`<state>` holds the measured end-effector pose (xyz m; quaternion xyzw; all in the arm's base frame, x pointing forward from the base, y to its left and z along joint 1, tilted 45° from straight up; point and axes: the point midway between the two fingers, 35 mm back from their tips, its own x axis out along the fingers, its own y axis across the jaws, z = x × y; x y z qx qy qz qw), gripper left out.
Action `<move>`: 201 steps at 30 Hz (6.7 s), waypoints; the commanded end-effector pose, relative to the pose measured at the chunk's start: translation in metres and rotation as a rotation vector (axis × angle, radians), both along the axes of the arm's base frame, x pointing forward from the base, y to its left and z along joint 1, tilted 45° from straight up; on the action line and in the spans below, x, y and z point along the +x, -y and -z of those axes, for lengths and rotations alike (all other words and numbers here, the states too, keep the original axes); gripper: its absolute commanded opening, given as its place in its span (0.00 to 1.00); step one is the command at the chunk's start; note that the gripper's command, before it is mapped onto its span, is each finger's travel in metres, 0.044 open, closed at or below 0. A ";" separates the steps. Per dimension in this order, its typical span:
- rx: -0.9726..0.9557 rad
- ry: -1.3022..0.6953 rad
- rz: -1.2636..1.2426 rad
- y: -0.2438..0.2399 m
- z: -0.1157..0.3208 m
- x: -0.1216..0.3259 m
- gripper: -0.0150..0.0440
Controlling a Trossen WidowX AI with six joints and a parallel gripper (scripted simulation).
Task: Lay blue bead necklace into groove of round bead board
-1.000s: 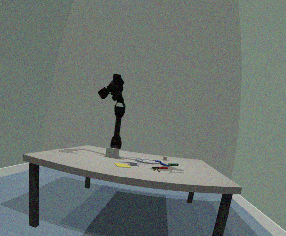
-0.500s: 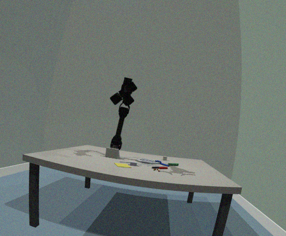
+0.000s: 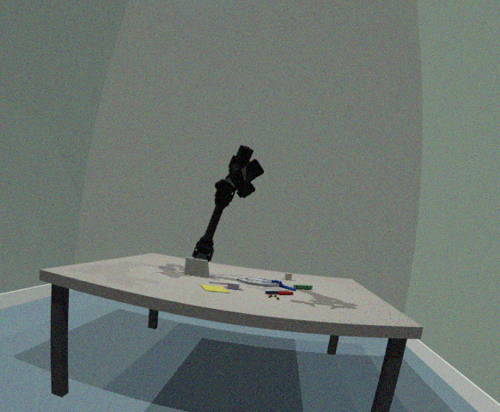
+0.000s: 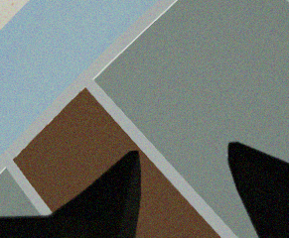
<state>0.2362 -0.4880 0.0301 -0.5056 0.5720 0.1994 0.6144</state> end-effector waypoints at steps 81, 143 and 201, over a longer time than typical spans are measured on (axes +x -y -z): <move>1.045 -0.216 -0.508 -0.505 -0.016 0.145 0.59; 1.049 -0.222 -0.511 -0.527 0.004 0.142 0.25; 1.051 -0.220 -0.508 -0.524 -0.012 0.092 0.79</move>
